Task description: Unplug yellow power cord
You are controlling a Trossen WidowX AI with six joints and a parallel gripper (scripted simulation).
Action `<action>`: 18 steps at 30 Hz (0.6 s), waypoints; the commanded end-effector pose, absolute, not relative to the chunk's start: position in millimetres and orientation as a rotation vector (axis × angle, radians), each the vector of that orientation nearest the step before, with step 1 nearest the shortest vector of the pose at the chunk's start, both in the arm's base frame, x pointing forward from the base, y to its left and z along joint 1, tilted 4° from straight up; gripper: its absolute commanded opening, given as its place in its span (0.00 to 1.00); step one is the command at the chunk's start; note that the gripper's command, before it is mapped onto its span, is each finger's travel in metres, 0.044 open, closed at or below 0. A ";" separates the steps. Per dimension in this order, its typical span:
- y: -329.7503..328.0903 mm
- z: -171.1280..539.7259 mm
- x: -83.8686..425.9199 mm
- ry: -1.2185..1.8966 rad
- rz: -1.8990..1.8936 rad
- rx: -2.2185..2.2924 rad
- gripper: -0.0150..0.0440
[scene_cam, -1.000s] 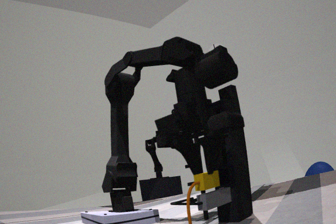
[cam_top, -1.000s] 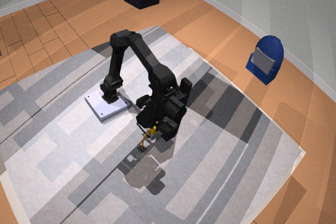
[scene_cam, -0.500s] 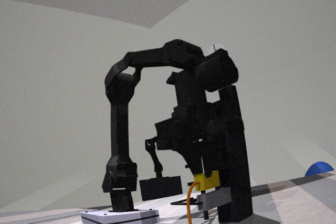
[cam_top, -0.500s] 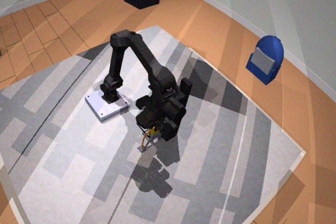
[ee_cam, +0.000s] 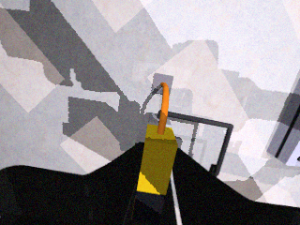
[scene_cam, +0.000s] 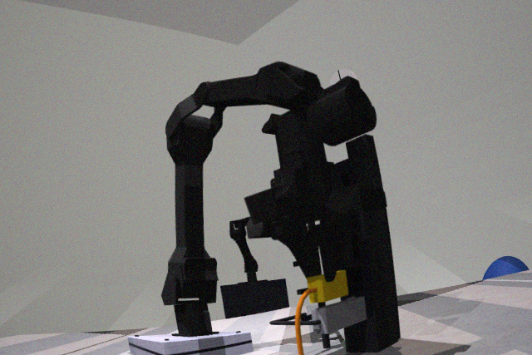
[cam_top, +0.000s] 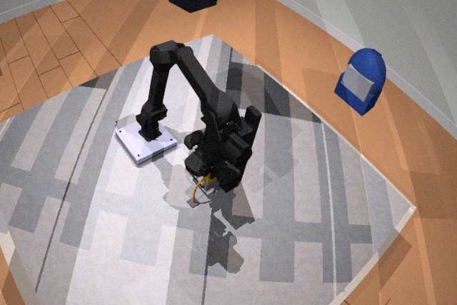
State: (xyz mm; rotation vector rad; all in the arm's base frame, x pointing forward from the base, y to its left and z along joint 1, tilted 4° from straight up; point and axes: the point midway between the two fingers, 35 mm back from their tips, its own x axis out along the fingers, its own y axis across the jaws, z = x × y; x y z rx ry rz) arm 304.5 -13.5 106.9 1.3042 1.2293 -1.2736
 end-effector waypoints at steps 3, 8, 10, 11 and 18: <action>-30.0 106.8 305.0 1.210 -1.286 1.298 0.25; -38.3 106.6 304.5 1.209 -1.287 1.298 0.25; -41.6 106.5 304.2 1.209 -1.287 1.298 0.25; -43.2 106.5 304.0 1.209 -1.287 1.298 0.25; -54.8 106.6 302.3 1.209 -1.289 1.297 0.25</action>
